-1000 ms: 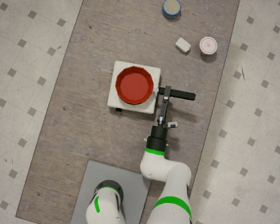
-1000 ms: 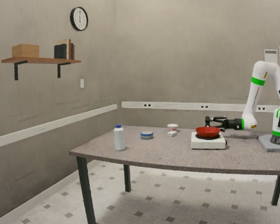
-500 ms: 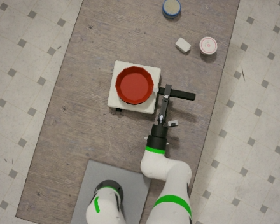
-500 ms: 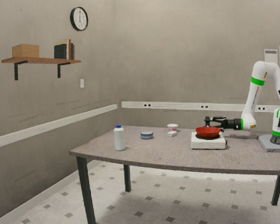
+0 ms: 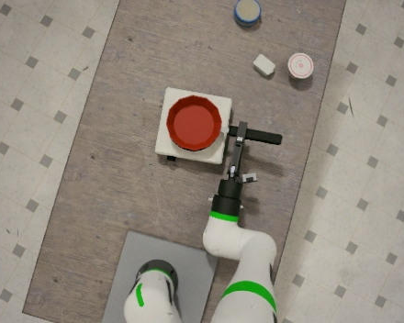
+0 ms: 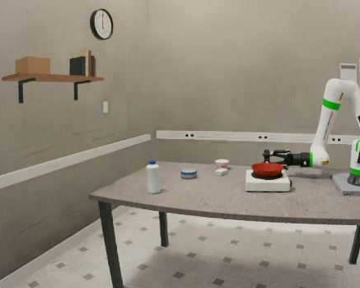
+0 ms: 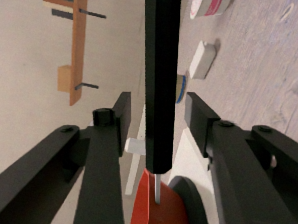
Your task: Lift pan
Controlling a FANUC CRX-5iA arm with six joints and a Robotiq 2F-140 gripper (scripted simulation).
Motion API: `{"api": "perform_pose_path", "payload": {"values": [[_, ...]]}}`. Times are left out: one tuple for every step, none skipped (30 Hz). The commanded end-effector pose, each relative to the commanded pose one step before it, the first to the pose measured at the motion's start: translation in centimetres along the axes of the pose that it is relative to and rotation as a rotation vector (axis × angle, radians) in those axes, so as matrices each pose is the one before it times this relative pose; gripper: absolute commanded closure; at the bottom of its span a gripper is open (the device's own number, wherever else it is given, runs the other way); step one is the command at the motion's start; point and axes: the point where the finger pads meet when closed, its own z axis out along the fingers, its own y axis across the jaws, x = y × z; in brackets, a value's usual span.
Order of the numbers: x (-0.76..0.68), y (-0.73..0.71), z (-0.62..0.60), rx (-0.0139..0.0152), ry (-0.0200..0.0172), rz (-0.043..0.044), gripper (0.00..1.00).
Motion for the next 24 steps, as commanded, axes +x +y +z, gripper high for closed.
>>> {"api": "perform_pose_path", "payload": {"values": [[0.031,-0.064,0.017,0.00117,0.00033,-0.00078,0.59],[0.000,0.000,0.000,0.00000,0.00000,0.00000,0.59],[0.000,0.000,0.000,0.00000,0.00000,0.00000,0.59],[0.000,0.000,0.000,0.00000,0.00000,0.00000,0.59],[0.000,0.000,0.000,0.00000,0.00000,0.00000,0.59],[0.000,0.000,0.000,0.00000,0.00000,0.00000,0.59],[0.000,0.000,0.000,0.00000,0.00000,0.00000,0.59],[0.000,0.000,0.000,0.00000,0.00000,0.00000,0.90],[0.000,0.000,0.000,0.00000,0.00000,0.00000,0.90],[0.000,0.000,0.000,0.00000,0.00000,0.00000,0.90],[0.000,0.000,0.000,0.00000,0.00000,0.00000,0.90],[0.000,0.000,0.000,0.00000,0.00000,0.00000,0.90],[0.000,0.000,0.000,0.00000,0.00000,0.00000,0.90],[0.000,0.000,0.000,0.00000,0.00000,0.00000,0.90],[0.000,0.000,0.000,0.00000,0.00000,0.00000,0.90],[0.000,0.000,0.000,0.00000,0.00000,0.00000,0.90],[0.000,0.000,0.000,0.00000,0.00000,0.00000,0.90],[0.000,0.000,0.000,0.00000,0.00000,0.00000,0.90],[0.000,0.000,0.000,0.00000,0.00000,0.00000,0.90],[0.000,0.000,0.000,0.00000,0.00000,0.00000,0.90],[0.000,0.000,0.000,0.00000,0.00000,0.00000,0.90],[0.000,0.000,0.000,0.00000,0.00000,0.00000,0.90],[0.000,0.000,0.000,0.00000,0.00000,0.00000,0.90],[0.000,0.000,0.000,0.00000,0.00000,0.00000,0.90]]}}
